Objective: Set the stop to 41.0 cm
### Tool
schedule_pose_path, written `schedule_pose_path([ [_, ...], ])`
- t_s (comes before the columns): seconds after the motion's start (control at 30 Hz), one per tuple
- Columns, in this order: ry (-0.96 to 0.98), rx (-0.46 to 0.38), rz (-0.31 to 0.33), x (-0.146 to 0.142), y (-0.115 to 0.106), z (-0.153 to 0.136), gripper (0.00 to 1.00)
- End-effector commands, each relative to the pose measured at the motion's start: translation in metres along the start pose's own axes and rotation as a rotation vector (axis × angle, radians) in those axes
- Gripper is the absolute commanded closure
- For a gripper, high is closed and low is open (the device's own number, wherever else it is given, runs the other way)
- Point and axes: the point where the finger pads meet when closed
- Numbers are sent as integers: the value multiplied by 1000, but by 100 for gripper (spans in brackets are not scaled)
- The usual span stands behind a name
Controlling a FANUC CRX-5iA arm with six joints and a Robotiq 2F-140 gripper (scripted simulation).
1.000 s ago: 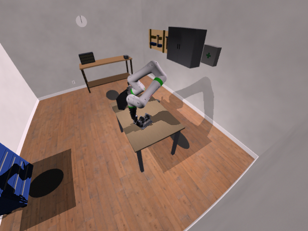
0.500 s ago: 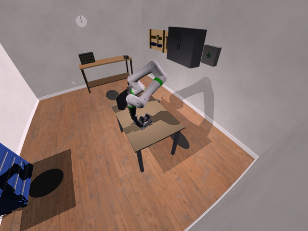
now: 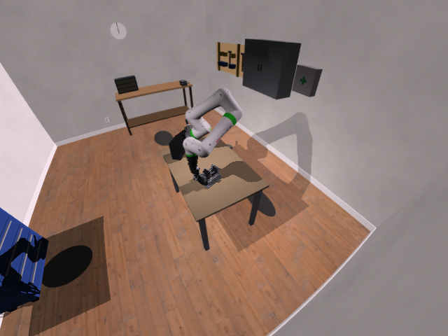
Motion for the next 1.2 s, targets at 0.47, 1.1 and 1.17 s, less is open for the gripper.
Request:
schedule_pose_path([
  [0.47,0,0,0,3,2,1,96],
  [1.1,0,0,0,6,3,1,96],
  [1.17,0,0,0,6,3,1,96],
])
Point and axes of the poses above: the point where the finger pads meet when closed, its own y axis out along the fingers, its own x axis across the jaws, z = x × y, and after that the axes turned 9 degrees about y, right-handed
